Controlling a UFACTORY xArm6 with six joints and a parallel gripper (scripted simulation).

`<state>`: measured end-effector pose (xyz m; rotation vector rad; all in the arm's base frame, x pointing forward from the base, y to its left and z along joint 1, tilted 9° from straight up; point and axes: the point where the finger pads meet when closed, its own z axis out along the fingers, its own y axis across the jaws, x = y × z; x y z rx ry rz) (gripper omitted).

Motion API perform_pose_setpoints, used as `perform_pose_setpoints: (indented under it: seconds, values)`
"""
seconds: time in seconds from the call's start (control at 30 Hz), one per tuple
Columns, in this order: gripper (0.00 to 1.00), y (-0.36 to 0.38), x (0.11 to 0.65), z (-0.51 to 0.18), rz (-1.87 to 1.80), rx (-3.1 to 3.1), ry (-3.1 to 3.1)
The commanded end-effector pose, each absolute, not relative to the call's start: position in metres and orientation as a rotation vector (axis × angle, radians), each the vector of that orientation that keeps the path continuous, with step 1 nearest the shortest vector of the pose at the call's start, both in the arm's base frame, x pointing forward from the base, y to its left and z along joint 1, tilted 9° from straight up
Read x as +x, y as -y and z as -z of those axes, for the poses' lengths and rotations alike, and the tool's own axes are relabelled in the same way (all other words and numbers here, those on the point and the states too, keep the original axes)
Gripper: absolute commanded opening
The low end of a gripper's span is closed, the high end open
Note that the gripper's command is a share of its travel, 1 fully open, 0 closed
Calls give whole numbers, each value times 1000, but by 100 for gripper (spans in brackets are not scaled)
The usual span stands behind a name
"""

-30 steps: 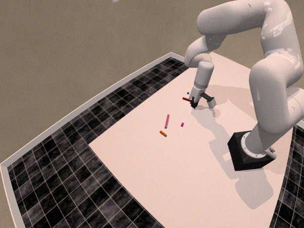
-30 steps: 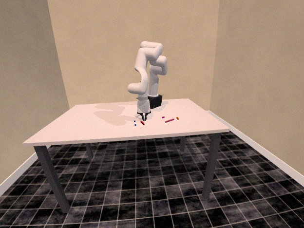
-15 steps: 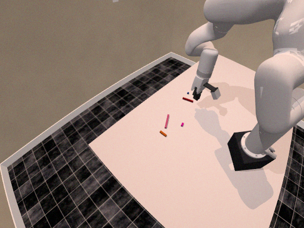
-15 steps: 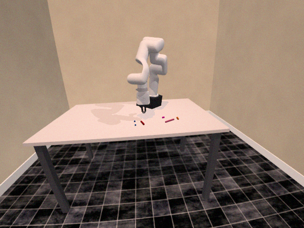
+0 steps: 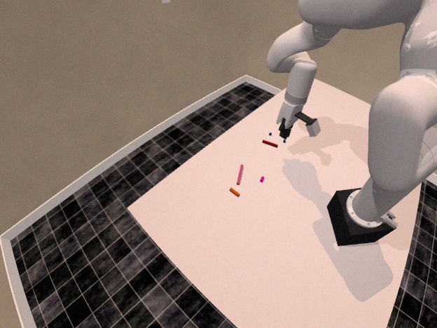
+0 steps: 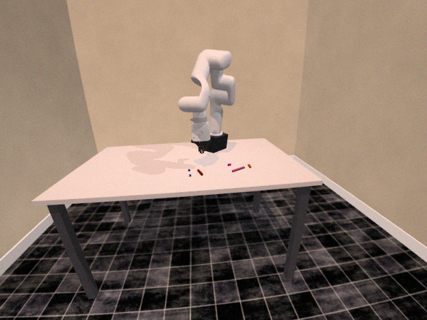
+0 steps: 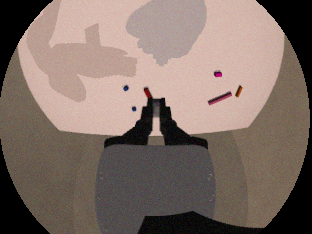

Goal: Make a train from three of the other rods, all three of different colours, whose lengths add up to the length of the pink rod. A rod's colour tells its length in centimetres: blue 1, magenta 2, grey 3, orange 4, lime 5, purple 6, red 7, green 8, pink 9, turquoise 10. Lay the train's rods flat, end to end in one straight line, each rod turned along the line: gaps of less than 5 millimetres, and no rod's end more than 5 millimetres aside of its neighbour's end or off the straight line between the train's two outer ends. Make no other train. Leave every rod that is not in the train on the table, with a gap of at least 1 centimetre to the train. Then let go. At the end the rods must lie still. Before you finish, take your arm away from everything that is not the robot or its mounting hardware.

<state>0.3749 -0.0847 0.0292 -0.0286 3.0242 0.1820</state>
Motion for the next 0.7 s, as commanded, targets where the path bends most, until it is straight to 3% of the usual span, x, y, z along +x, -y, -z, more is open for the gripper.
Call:
perform_pose_setpoints:
  seconds: [0.0, 0.67]
  values:
    - [4, 85, 376, -31, -180, -29, -3021]
    - [4, 40, 373, -36, -115, -935, -2846]
